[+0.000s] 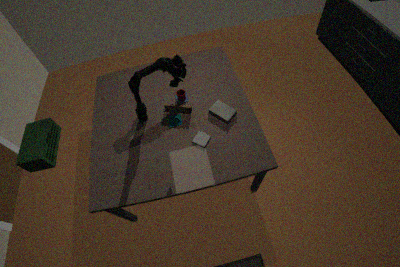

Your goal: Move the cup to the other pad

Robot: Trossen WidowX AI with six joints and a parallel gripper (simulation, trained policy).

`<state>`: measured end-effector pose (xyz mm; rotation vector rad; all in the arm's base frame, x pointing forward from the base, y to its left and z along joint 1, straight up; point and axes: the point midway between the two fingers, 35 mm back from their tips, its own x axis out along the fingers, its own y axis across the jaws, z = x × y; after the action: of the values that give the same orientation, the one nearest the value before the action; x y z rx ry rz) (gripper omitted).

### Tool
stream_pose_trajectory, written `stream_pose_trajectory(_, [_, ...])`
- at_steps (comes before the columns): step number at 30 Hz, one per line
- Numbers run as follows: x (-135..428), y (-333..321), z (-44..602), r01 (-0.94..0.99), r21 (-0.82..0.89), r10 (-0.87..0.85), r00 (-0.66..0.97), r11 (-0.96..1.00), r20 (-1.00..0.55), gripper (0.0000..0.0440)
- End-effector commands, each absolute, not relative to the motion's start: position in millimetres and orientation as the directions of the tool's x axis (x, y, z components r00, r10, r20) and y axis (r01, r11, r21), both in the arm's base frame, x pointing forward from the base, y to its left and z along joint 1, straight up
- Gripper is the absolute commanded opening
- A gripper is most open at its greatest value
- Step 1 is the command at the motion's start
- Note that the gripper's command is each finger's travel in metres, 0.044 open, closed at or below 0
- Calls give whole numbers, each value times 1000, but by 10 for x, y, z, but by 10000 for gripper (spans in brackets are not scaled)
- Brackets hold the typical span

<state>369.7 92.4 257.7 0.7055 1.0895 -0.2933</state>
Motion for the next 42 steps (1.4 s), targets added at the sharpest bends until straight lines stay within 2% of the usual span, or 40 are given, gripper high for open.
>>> stream_pose_trajectory(1, [3679,914,2475,578,334,95,403,744,-910,135])
stream_pose_trajectory(23, [3433,863,1897,676,43,-15,80,736,-997,164])
stream_pose_trajectory(42, [3346,855,1329,694,-109,-95,-60,711,-994,179])
